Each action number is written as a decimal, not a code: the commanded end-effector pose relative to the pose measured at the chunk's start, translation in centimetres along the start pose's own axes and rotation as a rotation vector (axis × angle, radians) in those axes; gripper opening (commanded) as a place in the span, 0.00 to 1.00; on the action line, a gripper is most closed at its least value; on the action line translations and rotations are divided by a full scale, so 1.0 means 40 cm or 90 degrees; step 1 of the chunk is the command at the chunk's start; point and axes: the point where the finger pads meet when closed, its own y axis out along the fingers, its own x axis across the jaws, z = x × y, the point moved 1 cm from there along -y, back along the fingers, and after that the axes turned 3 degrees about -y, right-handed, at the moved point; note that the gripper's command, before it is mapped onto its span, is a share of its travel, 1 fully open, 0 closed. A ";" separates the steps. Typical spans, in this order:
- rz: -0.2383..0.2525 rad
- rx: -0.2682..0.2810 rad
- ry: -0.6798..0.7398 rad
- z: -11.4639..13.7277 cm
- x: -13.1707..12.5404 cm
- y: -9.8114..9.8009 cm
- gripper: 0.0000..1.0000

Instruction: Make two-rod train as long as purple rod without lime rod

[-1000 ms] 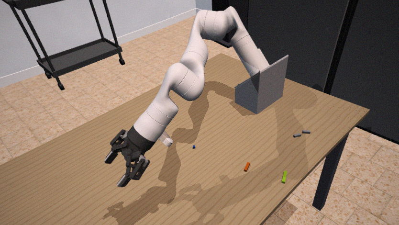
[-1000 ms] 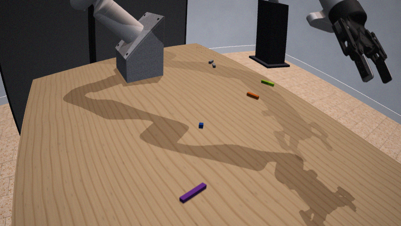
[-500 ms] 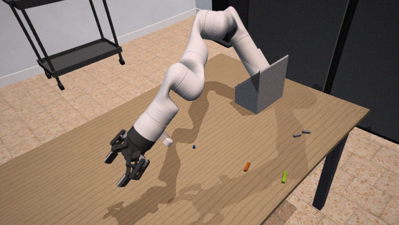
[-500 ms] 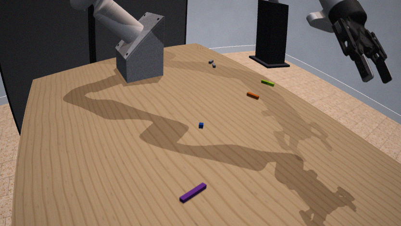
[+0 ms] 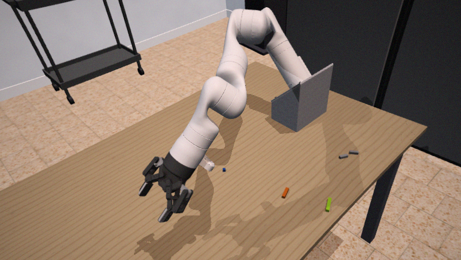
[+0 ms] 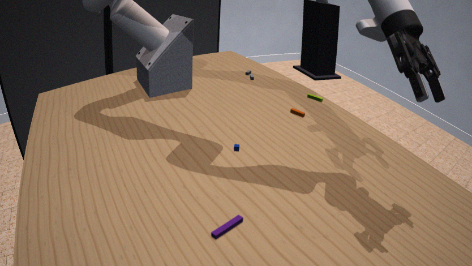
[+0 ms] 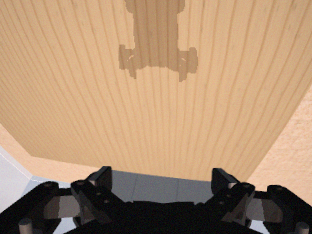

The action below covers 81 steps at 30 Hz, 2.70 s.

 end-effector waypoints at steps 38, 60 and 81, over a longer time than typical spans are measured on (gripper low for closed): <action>-0.283 0.149 -0.572 0.753 0.574 -0.500 1.00; -0.354 0.158 -0.725 0.954 0.625 -0.656 1.00; -0.520 0.138 -1.119 1.430 0.577 -1.026 1.00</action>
